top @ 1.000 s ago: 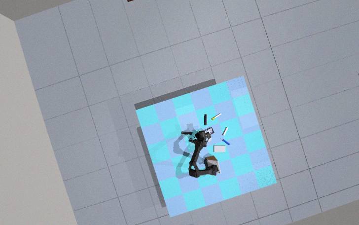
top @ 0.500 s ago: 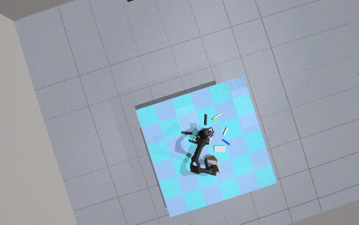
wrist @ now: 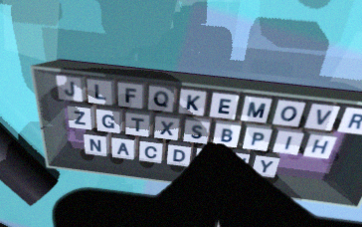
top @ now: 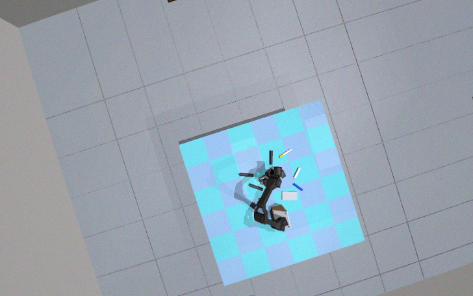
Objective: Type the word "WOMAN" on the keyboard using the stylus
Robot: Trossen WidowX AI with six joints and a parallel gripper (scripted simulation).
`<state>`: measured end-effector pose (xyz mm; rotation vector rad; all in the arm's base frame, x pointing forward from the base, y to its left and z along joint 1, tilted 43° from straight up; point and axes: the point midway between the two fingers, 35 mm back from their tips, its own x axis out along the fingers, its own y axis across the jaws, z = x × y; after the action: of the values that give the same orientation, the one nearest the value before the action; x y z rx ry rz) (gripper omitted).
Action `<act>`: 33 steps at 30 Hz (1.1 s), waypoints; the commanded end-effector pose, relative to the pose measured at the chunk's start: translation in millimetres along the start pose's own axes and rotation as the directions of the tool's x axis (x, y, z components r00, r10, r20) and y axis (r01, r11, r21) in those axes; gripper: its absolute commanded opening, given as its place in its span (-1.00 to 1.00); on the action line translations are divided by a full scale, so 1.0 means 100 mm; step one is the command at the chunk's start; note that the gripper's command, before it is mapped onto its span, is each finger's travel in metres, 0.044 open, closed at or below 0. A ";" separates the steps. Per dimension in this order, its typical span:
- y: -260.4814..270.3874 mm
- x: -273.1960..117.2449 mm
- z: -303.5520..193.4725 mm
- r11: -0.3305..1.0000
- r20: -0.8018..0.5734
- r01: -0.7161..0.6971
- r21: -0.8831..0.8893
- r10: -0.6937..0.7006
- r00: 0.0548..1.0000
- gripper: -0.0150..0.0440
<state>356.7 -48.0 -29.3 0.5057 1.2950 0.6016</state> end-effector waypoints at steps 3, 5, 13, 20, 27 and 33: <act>-0.57 -0.01 -0.02 1.000 0.001 0.008 0.006 -0.008 1.000 -0.49; -0.59 -0.01 -0.03 1.000 0.001 0.008 0.006 -0.008 1.000 -0.49; -0.59 -0.01 -0.03 1.000 0.001 0.008 0.006 -0.008 1.000 -0.49; -0.36 -0.01 -0.29 1.000 -0.001 0.007 0.007 -0.007 1.000 -0.49; -0.33 0.00 -0.33 1.000 -0.001 0.007 0.007 -0.007 1.000 -0.49; -0.22 -0.01 -0.32 1.000 -0.001 0.007 0.008 -0.007 1.000 -0.49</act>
<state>328.9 -71.5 -56.5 0.5092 1.2994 0.5925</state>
